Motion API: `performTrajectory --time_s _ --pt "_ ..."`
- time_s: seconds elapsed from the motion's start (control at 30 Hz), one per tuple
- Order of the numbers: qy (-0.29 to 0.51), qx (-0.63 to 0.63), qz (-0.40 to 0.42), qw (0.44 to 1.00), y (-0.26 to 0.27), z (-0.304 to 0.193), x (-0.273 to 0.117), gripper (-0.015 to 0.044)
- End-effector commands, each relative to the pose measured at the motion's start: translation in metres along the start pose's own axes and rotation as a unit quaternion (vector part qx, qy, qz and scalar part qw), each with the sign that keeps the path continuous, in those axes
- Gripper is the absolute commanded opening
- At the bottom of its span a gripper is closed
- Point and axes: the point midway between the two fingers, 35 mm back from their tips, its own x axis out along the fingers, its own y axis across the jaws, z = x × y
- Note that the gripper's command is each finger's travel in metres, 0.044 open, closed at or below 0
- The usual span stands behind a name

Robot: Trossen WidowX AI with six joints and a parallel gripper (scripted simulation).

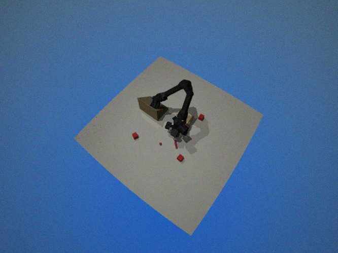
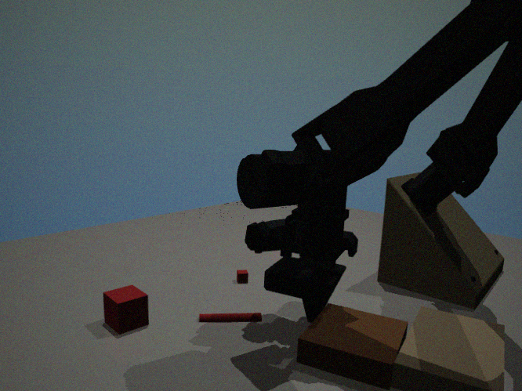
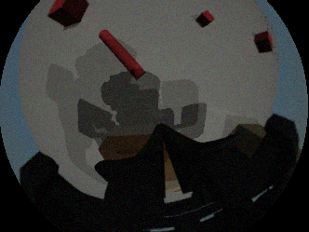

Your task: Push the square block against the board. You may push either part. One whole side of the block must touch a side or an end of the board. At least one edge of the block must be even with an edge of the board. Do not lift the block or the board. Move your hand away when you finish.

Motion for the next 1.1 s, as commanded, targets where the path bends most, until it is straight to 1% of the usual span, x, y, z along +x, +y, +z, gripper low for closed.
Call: performTrajectory --time_s 0.0,0.83,1.07 --pt "0.002 -0.002 0.001 1.0 0.001 -0.007 0.0 0.0" --pt "0.002 -0.001 0.001 1.0 0.006 -0.037 0.0 0.0" --pt "0.002 -0.001 0.001 1.0 0.007 -0.03 0.0 0.0"
